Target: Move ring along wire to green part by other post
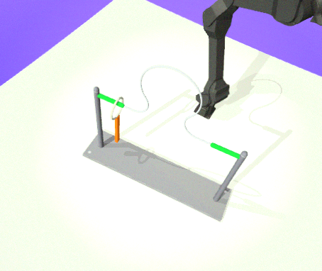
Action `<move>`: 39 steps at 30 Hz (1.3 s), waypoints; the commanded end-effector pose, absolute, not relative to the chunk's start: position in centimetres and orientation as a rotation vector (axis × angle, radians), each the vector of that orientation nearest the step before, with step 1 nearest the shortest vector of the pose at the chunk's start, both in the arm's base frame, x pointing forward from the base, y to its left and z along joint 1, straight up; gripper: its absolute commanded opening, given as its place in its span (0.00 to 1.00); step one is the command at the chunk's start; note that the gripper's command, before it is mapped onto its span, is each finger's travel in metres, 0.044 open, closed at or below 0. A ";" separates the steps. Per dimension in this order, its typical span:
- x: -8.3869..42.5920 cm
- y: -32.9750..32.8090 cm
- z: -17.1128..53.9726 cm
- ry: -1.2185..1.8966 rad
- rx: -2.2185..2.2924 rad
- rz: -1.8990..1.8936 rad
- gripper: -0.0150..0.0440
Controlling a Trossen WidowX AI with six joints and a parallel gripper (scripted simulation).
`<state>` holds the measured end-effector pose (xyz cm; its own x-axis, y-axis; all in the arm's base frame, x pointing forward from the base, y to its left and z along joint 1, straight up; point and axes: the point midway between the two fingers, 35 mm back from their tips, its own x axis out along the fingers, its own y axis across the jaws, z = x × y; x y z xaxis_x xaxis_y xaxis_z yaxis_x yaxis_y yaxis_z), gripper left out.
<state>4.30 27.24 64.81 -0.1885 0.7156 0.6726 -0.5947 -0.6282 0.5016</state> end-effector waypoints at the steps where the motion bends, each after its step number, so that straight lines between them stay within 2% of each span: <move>1: 4.4 27.2 64.8 0.158 1.181 1.918 0.89; 9: 9.4 27.3 63.4 0.033 1.096 1.763 0.53; 24: 22.0 22.8 59.8 -0.211 0.862 1.350 0.53; 39: 32.2 11.9 55.8 -0.367 0.607 0.906 0.53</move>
